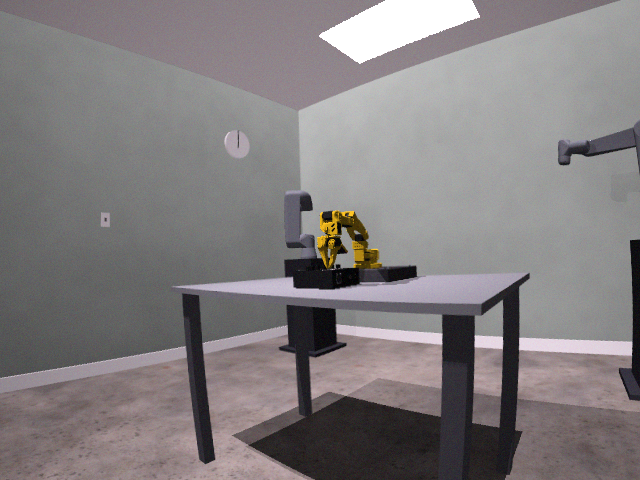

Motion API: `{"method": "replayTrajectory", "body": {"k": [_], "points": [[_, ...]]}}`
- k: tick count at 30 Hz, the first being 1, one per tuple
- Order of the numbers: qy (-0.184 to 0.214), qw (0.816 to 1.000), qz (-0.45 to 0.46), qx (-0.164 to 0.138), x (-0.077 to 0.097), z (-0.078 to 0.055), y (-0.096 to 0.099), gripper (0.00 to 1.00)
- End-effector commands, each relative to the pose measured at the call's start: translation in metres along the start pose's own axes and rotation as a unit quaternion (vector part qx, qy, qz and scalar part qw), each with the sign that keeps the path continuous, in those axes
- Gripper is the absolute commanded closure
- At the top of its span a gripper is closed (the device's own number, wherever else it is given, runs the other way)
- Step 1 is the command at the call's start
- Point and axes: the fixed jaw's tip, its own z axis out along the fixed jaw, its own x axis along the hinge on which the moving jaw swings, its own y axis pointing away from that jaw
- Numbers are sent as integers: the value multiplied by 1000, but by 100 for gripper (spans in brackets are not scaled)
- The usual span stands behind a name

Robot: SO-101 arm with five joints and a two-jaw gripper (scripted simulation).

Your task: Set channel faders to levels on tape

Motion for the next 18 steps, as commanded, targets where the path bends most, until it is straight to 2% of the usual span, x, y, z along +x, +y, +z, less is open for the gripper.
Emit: {"method": "replayTrajectory", "body": {"k": [1, 18], "points": [[-13, 1000, 19, -4, -3, 4, 16, 100], [-10, 1000, 19, -4, -2, 4, 19, 100]]}}
